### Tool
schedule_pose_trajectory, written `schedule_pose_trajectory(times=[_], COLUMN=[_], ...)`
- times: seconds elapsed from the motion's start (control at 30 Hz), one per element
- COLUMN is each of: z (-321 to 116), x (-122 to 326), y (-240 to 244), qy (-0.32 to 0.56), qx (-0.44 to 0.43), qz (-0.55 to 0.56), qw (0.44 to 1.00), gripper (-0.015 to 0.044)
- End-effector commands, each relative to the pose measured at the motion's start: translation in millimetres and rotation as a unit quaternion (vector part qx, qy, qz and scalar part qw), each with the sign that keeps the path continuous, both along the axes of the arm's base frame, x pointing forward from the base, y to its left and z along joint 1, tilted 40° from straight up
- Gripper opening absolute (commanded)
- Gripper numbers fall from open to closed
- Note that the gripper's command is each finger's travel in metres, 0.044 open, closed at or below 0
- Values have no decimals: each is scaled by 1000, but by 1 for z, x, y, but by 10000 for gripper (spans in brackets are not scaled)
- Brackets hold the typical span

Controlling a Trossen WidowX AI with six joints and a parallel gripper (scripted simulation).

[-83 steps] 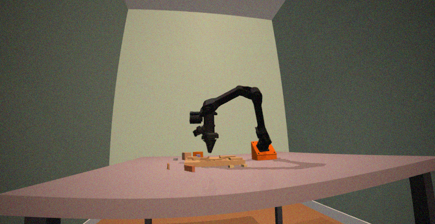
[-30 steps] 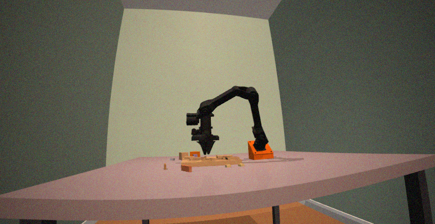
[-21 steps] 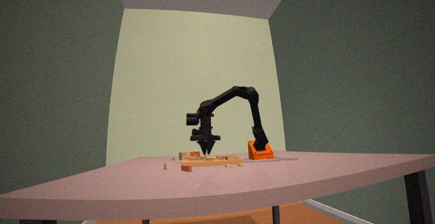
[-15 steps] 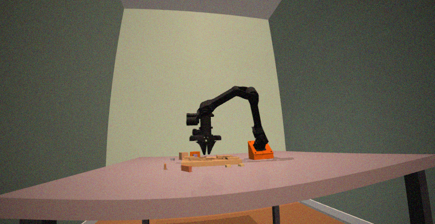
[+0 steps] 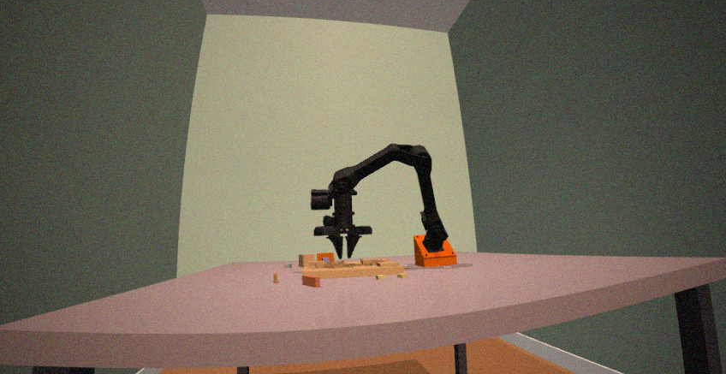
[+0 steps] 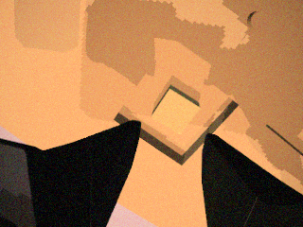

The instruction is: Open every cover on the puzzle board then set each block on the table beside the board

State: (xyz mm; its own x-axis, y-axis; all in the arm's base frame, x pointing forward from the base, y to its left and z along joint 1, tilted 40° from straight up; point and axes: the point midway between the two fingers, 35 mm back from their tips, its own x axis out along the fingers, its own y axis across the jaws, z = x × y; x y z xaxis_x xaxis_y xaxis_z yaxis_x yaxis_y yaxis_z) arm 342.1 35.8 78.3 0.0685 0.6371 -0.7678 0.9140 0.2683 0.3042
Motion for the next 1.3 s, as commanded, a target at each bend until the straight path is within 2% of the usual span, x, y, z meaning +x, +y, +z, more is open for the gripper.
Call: schedule_pose_trajectory(times=[0.0, 1.27], z=[0, -1], x=[0, 0], y=[0, 0], qy=[23, 200], qx=[3, 22], qz=[-28, -241], qw=[999, 949], gripper=[144, 144])
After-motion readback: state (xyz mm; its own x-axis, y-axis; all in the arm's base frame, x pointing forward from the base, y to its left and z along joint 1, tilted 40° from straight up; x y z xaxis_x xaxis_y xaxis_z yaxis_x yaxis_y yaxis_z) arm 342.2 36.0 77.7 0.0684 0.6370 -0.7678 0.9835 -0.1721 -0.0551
